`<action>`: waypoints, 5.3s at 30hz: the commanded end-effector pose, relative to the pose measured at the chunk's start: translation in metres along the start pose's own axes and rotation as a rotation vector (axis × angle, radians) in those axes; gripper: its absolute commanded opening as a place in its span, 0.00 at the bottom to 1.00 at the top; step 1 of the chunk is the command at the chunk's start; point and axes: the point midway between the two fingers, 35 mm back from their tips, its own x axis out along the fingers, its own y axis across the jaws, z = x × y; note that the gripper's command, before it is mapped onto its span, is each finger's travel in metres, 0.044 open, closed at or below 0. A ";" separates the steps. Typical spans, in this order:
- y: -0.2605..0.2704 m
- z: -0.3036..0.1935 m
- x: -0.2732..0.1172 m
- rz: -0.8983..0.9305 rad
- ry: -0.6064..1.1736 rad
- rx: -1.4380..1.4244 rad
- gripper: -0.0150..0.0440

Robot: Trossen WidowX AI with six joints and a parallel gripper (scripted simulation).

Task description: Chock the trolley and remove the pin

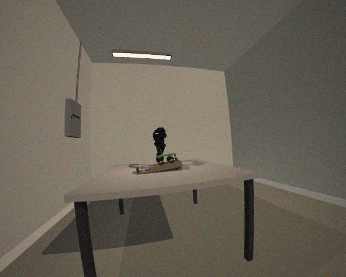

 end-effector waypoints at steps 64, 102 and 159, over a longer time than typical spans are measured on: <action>0.033 0.154 0.010 -0.023 0.036 0.866 0.25; 0.062 0.159 0.016 -0.062 0.073 1.569 0.25; 0.064 0.130 0.074 -0.064 0.075 1.569 0.25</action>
